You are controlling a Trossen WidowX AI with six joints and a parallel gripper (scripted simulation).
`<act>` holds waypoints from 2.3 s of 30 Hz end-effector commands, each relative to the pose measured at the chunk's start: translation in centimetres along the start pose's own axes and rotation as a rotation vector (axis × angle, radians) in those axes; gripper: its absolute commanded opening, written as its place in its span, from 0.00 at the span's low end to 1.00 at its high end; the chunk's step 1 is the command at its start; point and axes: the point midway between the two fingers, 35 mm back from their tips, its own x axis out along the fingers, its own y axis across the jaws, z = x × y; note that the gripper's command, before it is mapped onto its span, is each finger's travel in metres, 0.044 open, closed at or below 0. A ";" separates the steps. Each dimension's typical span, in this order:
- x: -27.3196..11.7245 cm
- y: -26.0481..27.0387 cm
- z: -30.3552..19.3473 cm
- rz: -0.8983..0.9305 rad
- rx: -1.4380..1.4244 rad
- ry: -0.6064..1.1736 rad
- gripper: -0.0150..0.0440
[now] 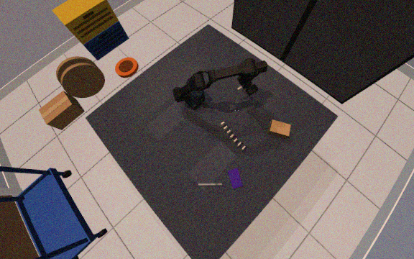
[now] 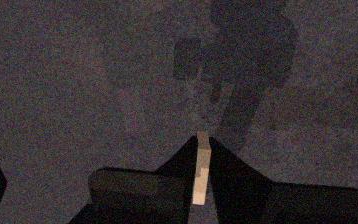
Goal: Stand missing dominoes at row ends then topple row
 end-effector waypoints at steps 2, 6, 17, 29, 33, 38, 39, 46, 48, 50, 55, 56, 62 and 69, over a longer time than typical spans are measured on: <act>0.5 -0.2 0.4 0.030 0.007 -0.069 0.29; 1.0 -0.3 0.7 0.051 0.013 -0.122 0.29; 2.2 -0.6 1.3 0.105 0.023 -0.272 0.29; 3.0 -0.9 1.6 0.144 0.026 -0.442 0.29; 3.2 -1.0 1.7 0.152 0.025 -0.500 0.29; 3.3 -1.1 1.6 0.158 0.023 -0.573 0.29; 3.4 -1.1 1.6 0.159 0.022 -0.587 0.29; 3.4 -1.3 1.3 0.155 0.013 -0.688 0.29; 3.4 -1.3 1.2 0.149 0.008 -0.716 0.29; 3.4 -1.4 1.1 0.142 0.002 -0.744 0.29; 3.3 -1.4 0.8 0.126 -0.010 -0.814 0.29; 3.3 -1.4 0.7 0.124 -0.011 -0.828 0.29; 3.1 -1.4 0.1 0.112 -0.019 -0.913 0.29; 2.8 -1.3 -0.8 0.091 -0.030 -1.012 0.29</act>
